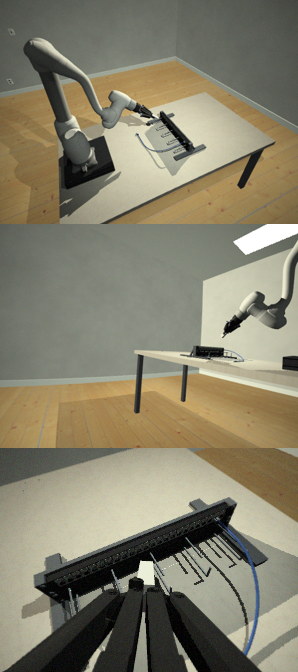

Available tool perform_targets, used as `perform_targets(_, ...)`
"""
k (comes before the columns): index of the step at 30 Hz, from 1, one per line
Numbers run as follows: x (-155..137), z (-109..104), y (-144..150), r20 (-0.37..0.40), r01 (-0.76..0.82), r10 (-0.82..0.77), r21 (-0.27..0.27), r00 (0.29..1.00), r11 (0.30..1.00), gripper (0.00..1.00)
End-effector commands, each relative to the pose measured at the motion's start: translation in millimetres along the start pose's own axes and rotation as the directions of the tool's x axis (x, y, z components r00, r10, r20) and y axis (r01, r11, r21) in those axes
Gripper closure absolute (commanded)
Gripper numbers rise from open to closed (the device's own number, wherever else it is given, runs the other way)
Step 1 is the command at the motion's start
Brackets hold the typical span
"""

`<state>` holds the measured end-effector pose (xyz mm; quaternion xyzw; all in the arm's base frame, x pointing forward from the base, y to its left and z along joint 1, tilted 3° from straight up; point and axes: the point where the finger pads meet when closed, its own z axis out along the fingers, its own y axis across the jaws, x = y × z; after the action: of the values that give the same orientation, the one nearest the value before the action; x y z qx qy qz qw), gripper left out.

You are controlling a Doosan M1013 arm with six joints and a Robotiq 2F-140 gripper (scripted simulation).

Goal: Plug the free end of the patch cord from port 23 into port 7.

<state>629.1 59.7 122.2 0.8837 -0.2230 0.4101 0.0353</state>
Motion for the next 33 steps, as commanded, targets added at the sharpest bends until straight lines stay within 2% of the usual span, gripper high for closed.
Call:
perform_targets(1,-4,-7,-24,-0.056,0.112,-0.106,0.113,0.993,0.987,1.00)
perform_targets(3,-4,-7,-24,-0.056,0.112,-0.106,0.113,0.993,0.987,1.00)
perform_targets(8,-27,-24,-55,-0.078,0.282,-0.272,0.230,0.959,0.931,1.00)
perform_targets(13,-43,-33,-68,-0.088,0.364,-0.354,0.281,0.931,0.888,1.00)
perform_targets(25,-46,-32,-70,-0.090,0.378,-0.368,0.289,0.925,0.880,1.00)
perform_targets(29,-47,-19,-74,-0.090,0.378,-0.368,0.289,0.925,0.880,1.00)
perform_targets(33,-48,5,-82,-0.090,0.378,-0.368,0.289,0.925,0.880,1.00)
